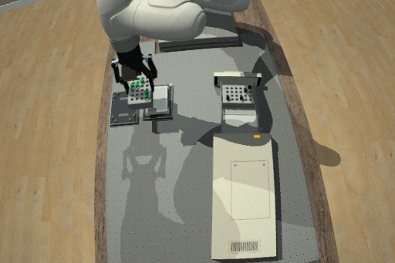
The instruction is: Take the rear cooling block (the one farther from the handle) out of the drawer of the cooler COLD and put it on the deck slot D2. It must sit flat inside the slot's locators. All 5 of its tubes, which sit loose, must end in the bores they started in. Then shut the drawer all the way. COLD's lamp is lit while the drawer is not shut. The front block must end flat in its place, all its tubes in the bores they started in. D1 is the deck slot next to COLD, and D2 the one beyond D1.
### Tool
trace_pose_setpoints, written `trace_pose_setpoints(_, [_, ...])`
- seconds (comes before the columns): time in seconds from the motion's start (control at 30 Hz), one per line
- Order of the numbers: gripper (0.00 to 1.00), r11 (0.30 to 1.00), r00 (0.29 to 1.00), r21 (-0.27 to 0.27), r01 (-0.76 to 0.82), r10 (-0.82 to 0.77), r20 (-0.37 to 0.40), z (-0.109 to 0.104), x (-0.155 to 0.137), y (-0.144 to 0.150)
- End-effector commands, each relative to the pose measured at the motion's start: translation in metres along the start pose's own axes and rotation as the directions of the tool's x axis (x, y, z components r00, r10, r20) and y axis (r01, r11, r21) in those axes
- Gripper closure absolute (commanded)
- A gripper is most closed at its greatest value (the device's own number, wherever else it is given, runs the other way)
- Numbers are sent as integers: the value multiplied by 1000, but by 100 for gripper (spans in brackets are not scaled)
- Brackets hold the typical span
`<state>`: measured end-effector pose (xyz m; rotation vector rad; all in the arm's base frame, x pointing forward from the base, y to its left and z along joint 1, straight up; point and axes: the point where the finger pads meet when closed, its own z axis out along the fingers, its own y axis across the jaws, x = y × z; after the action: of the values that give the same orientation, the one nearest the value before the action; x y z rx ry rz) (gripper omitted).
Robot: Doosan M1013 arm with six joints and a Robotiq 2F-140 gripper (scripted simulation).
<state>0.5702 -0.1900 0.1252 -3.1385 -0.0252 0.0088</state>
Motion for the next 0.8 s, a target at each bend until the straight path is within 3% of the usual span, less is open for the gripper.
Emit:
trace_pose_setpoints(0.0, [90,1000,1000,-4,7,-7,-4,-2,-2,15])
trace_pose_setpoints(0.77, [90,1000,1000,-4,7,-7,-1,-2,-16,64])
